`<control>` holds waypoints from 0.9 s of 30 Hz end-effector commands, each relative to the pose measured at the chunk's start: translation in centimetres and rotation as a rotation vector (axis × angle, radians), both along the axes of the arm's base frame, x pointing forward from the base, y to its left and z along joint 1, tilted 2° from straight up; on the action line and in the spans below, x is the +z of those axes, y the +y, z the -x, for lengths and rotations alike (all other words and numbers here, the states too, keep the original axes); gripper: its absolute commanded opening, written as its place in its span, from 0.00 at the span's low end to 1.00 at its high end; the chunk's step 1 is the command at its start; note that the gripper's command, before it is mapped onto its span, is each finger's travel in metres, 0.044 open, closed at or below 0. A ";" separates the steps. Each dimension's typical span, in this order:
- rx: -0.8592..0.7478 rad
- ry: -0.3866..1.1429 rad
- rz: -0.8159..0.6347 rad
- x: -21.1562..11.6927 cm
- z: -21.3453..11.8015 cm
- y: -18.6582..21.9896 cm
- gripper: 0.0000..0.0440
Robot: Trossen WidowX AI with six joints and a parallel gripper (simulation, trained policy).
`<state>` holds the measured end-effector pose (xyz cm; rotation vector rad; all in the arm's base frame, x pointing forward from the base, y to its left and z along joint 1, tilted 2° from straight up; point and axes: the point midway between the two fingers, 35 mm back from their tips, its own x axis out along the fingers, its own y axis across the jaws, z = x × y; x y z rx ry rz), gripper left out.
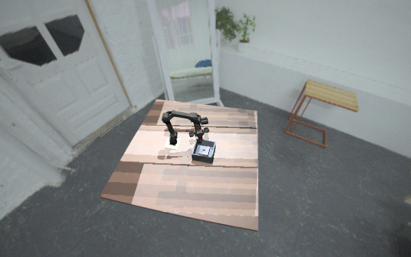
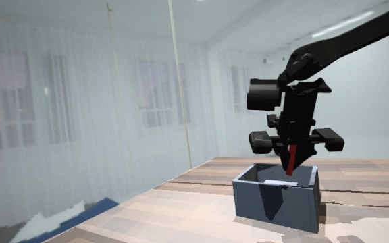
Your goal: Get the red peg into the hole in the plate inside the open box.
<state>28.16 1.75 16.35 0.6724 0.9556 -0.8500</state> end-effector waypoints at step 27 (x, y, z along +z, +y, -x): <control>0.159 0.102 -0.005 -5.6 -5.1 -6.7 0.00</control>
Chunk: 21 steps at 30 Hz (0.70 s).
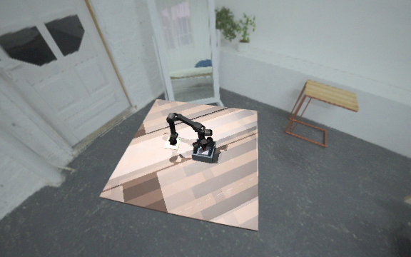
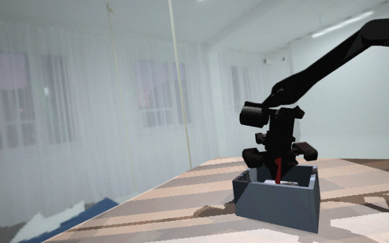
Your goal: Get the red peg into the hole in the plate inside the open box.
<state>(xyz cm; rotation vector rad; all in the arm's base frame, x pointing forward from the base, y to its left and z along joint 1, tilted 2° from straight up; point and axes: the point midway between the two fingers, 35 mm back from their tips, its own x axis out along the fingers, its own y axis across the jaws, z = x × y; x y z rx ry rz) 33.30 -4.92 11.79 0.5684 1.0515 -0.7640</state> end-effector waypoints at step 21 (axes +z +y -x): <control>0.135 0.096 -0.070 0.3 -2.5 -1.0 0.41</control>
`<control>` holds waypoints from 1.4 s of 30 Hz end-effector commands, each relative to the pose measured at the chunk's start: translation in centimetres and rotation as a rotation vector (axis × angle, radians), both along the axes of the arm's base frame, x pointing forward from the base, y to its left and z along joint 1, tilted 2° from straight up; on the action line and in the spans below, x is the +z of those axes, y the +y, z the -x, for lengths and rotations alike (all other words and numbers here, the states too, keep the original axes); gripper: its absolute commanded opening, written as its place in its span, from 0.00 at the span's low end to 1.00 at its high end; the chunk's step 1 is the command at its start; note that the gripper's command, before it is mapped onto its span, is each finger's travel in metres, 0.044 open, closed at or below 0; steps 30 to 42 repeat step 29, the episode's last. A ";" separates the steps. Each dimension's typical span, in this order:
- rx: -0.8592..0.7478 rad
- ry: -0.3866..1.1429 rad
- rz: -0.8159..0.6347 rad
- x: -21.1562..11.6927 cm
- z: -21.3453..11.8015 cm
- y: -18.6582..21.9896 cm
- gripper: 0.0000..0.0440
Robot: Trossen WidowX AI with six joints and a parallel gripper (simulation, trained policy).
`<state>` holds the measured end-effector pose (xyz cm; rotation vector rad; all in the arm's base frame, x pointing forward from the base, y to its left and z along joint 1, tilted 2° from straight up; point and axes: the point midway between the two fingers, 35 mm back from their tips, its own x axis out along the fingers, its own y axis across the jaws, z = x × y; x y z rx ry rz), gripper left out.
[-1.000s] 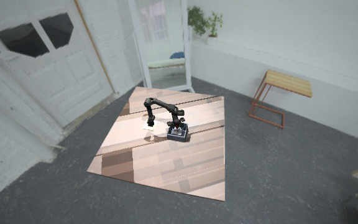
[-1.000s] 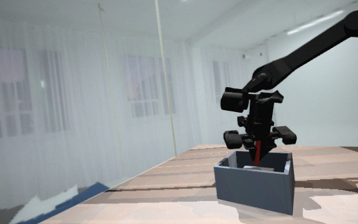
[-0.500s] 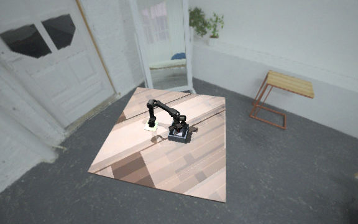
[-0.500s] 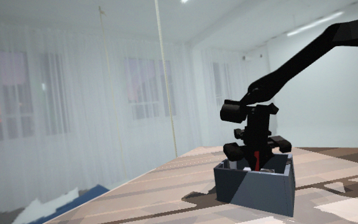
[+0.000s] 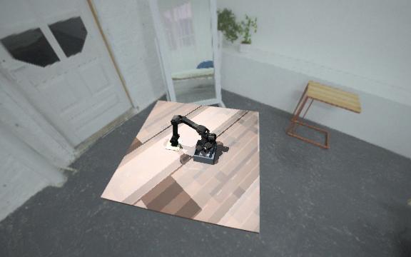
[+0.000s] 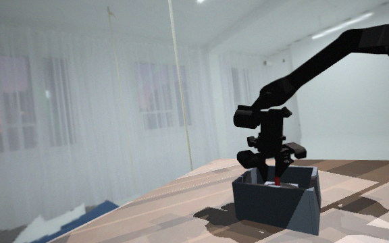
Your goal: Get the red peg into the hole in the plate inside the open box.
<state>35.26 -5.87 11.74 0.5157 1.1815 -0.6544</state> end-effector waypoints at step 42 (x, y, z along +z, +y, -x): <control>-0.086 0.193 -0.145 6.8 -4.8 1.8 0.51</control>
